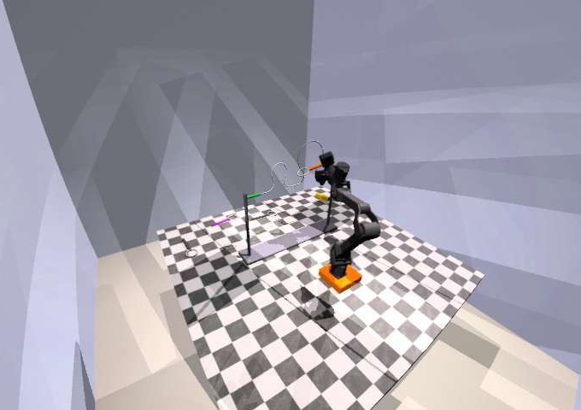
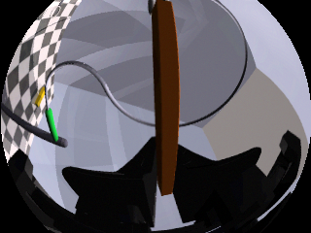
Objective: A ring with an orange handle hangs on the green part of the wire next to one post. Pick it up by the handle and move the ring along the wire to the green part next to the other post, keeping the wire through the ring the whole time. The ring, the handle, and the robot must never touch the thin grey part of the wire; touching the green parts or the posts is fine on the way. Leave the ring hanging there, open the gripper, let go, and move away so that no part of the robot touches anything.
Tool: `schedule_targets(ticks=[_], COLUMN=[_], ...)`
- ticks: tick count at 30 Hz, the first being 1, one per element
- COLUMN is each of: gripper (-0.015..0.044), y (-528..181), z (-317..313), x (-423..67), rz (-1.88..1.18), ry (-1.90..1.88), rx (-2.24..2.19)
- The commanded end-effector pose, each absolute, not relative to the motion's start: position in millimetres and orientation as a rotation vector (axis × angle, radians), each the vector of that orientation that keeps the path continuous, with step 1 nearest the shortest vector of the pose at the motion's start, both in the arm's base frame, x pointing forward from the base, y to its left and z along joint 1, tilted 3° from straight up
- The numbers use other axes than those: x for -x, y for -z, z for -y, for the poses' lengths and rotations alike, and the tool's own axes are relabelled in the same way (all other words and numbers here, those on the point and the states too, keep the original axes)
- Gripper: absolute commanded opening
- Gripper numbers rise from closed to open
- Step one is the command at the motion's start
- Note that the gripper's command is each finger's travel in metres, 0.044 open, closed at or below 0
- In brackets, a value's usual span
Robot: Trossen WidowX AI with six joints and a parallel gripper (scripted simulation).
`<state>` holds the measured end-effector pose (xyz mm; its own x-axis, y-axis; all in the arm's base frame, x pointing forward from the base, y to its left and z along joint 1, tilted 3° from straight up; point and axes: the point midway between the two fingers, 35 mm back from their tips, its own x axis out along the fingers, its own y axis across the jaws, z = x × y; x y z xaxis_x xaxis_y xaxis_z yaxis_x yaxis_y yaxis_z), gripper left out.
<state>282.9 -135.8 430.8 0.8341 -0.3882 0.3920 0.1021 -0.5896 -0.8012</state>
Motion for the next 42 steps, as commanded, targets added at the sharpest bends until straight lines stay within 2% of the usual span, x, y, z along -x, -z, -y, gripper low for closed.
schedule_targets(ticks=[1, 22, 42], gripper=[-0.015, -0.015, -0.015], y=[-418.2, -343.3, -271.3], z=[143.6, 160.8, 140.0], x=[-282.9, -283.7, -286.4], rz=[-0.235, -0.343, -0.42], ry=[0.666, 0.56, 0.443], rx=[2.018, 1.519, 1.027])
